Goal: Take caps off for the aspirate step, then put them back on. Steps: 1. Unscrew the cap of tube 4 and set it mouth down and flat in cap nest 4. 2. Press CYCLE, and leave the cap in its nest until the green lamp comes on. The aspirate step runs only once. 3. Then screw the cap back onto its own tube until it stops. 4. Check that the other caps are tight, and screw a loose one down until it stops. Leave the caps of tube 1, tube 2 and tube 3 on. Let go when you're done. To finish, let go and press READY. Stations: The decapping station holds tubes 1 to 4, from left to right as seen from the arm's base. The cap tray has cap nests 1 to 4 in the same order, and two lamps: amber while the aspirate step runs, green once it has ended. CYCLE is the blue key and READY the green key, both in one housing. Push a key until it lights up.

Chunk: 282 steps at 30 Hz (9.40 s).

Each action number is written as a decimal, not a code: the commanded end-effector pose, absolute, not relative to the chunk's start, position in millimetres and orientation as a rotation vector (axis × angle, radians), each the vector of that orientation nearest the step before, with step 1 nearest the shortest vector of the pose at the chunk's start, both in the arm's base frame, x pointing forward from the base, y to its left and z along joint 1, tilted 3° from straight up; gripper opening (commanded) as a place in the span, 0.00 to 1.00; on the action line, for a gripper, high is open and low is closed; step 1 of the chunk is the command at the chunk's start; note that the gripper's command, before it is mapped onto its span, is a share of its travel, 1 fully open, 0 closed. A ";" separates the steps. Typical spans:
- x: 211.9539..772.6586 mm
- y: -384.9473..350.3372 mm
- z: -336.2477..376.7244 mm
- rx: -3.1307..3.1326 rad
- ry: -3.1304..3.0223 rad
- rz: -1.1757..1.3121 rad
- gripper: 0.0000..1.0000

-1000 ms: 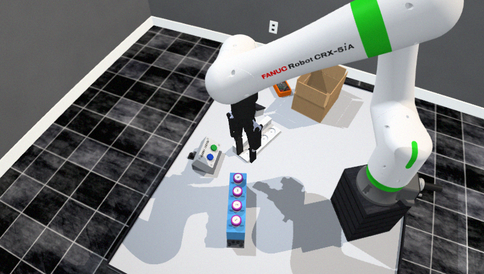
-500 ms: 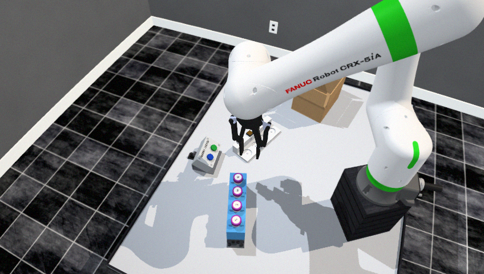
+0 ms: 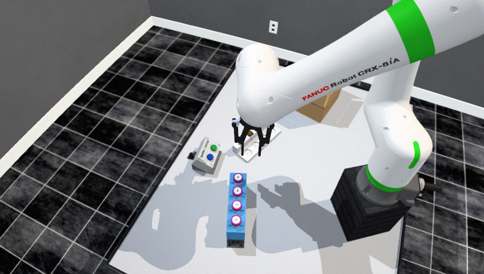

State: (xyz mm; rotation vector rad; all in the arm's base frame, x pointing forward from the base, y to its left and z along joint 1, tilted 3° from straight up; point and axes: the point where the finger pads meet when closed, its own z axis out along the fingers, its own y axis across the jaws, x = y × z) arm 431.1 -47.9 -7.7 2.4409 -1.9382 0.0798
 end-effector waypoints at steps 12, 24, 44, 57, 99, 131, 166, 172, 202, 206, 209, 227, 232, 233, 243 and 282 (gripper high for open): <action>445.7 7.1 -9.5 1.883 -2.503 0.087 0.41; 454.1 39.8 -10.9 1.866 -2.516 0.088 0.41; 455.1 38.0 -46.4 1.866 -2.516 0.088 0.41; 455.3 37.7 -52.3 1.866 -2.516 0.088 0.41; 455.4 37.5 -56.5 2.600 -1.713 0.078 0.30; 455.4 37.5 -55.9 2.621 -1.679 0.077 0.41; 455.6 37.7 -55.7 1.866 -2.516 0.088 0.30; 455.5 37.8 -55.6 2.046 -2.366 0.087 0.30; 455.5 37.8 -55.2 2.849 -1.235 0.069 0.41; 455.5 37.8 -55.2 2.849 -1.235 0.070 0.41; 455.5 37.8 -55.2 2.849 -1.235 0.070 0.41; 455.5 37.7 -55.2 2.210 -2.209 0.082 0.41; 455.5 37.7 -55.2 1.907 -2.485 0.084 0.41; 455.5 37.7 -55.2 1.866 -2.516 0.088 0.41; 455.4 37.7 -55.2 1.866 -2.516 0.088 0.30; 455.3 37.8 -55.1 2.849 -1.235 0.069 0.30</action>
